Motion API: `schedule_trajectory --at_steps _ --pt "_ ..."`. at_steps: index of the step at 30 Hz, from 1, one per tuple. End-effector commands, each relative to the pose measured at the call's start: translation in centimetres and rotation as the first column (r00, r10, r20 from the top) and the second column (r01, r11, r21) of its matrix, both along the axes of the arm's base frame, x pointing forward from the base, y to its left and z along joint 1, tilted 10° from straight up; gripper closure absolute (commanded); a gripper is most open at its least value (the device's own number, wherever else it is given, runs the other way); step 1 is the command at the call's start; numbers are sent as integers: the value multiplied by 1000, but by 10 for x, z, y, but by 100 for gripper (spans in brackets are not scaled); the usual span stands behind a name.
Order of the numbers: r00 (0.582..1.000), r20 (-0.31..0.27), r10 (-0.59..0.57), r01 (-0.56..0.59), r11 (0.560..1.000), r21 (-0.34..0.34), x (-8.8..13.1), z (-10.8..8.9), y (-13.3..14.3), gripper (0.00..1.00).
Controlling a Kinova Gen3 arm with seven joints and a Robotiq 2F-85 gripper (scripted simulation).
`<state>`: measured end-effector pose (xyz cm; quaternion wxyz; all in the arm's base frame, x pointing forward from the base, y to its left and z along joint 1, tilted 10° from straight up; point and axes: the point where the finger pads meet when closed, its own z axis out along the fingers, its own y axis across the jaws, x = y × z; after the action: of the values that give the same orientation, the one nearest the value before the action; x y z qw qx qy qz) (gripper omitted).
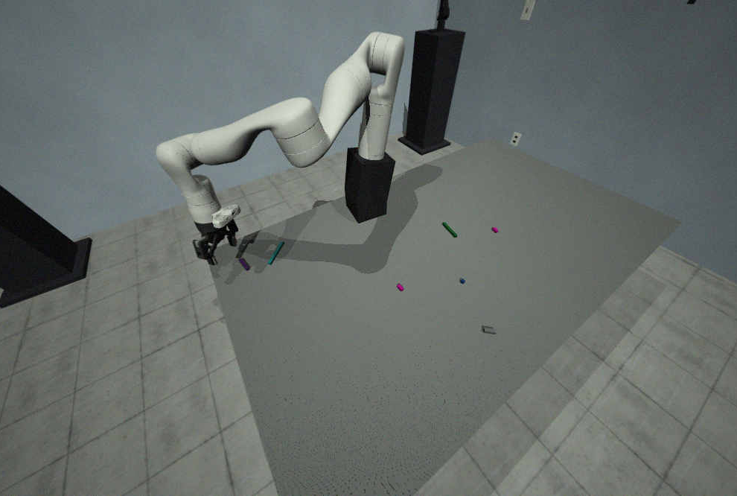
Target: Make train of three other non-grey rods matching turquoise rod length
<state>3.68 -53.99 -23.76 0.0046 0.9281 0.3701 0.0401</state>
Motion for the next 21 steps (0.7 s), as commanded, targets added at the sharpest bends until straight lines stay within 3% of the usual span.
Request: schedule_trajectory --at_steps 1,21 --pt "1000 0 -3 3 1000 -1 -2 0 -1 0" --pt "999 -24 25 -24 998 55 -28 -4 16 0"
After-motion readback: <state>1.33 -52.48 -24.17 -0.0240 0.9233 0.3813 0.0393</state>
